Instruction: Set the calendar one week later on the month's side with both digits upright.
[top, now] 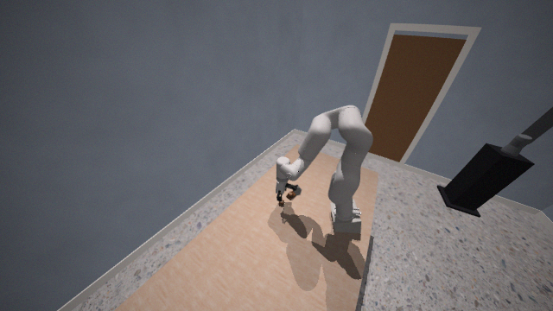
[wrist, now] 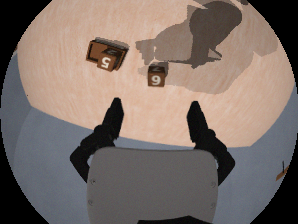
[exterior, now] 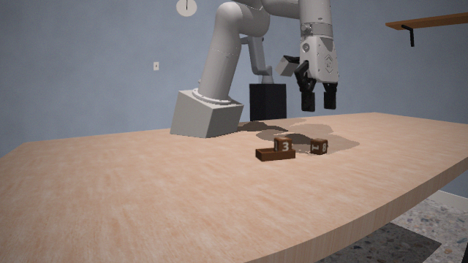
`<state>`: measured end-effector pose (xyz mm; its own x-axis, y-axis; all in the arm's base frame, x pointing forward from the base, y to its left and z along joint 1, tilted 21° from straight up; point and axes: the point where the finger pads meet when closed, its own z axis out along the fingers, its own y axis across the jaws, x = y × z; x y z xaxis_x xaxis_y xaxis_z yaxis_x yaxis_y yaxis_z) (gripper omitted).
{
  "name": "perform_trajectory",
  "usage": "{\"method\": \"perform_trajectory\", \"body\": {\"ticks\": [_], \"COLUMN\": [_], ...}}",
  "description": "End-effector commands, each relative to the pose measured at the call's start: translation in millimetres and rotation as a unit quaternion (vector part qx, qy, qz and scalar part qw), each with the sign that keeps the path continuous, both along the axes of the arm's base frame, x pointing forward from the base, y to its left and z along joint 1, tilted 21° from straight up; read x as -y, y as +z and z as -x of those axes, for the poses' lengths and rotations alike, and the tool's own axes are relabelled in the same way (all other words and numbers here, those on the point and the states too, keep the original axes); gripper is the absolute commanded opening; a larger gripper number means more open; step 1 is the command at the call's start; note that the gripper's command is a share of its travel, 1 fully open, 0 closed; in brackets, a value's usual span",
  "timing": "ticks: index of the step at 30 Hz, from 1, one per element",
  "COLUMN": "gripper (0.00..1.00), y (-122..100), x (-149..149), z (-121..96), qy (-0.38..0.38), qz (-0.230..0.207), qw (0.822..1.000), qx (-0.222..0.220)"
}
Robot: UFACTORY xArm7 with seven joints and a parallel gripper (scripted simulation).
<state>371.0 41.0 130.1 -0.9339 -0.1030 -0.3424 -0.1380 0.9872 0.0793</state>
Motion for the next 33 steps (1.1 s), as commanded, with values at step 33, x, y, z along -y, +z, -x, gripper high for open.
{"method": "perform_trajectory", "body": {"ticks": [33], "gripper": [1.0], "y": [5.8], "x": [1.4], "z": [-0.7], "qy": [-0.305], "qz": [-0.109], "qw": [0.945], "qx": [-0.036]}}
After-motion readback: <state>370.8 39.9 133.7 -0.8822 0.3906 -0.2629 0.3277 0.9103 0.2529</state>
